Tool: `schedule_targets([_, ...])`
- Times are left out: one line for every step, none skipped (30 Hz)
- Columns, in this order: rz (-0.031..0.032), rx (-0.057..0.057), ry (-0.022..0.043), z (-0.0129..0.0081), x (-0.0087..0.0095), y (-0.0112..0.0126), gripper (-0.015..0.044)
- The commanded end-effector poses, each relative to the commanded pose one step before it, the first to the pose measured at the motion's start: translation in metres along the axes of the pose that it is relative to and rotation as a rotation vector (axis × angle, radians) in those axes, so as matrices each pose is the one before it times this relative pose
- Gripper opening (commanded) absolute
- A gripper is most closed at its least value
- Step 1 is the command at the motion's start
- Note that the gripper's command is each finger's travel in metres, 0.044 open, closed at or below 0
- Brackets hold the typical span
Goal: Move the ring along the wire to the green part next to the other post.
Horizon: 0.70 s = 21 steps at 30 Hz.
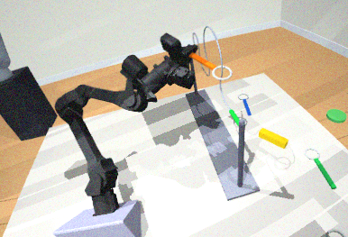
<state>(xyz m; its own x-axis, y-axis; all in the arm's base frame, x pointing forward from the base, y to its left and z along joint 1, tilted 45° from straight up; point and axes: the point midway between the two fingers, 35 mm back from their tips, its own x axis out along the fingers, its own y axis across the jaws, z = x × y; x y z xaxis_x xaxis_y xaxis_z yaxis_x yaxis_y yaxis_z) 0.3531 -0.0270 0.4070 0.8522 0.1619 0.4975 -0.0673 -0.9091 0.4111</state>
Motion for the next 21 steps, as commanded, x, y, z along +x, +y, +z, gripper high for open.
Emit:
schedule_targets([0.02576,0.0374,-0.00293,-0.00043,-0.00007,0.0022,-0.015])
schedule_targets([0.0056,0.0101,-0.0012,-0.00003,0.00005,0.00032,-0.015])
schedule_targets([0.00556,0.01,-0.00119,-0.00003,0.00005,0.00031,-0.015])
schedule_targets([0.00555,0.01,-0.00119,-0.00002,0.00004,0.00031,-0.015])
schedule_targets([0.00556,0.01,-0.00119,-0.00001,0.00004,0.00031,-0.015])
schedule_targets([0.0053,0.0096,-0.00112,-0.00003,0.00004,0.00024,-0.015])
schedule_targets([0.00502,0.0091,-0.00106,-0.00004,0.00004,0.00018,-0.015])
schedule_targets([0.00492,0.0089,-0.00103,-0.00004,0.00003,0.00016,-0.015])
schedule_targets([0.00491,0.0089,-0.00103,-0.00003,0.00003,0.00016,-0.015])
schedule_targets([0.00491,0.0089,-0.00103,-0.00002,0.00002,0.00016,-0.015])
schedule_targets([0.00445,0.008,-0.00092,-0.00004,0.00002,0.00004,-0.015])
schedule_targets([0.00234,0.0042,-0.00047,-0.00002,0.00001,0.00002,-0.015])
schedule_targets([0.0,0.0,0.0,0.0,0.0,0.0,-0.015])
schedule_targets([0.0,0.0,0.0,0.0,0.0,0.0,-0.015])
schedule_targets([0.0,0.0,0.0,0.0,0.0,0.0,-0.015])
schedule_targets([0.0039,0.007,-0.00076,-0.00006,-0.00001,-0.0002,-0.015])
schedule_targets([0.00551,0.0098,-0.00106,-0.00011,0.0,-0.00045,-0.015])
schedule_targets([0.00522,0.0094,-0.00097,-0.00012,-0.00003,-0.0006,-0.015])
schedule_targets([0.00595,0.0107,-0.00107,-0.00016,-0.00006,-0.00093,-0.015])
schedule_targets([0.00314,0.0057,-0.00054,-0.0001,-0.00005,-0.00069,-0.015])
schedule_targets([0.00094,0.0018,-0.00007,-0.0001,-0.00007,-0.00083,-0.015])
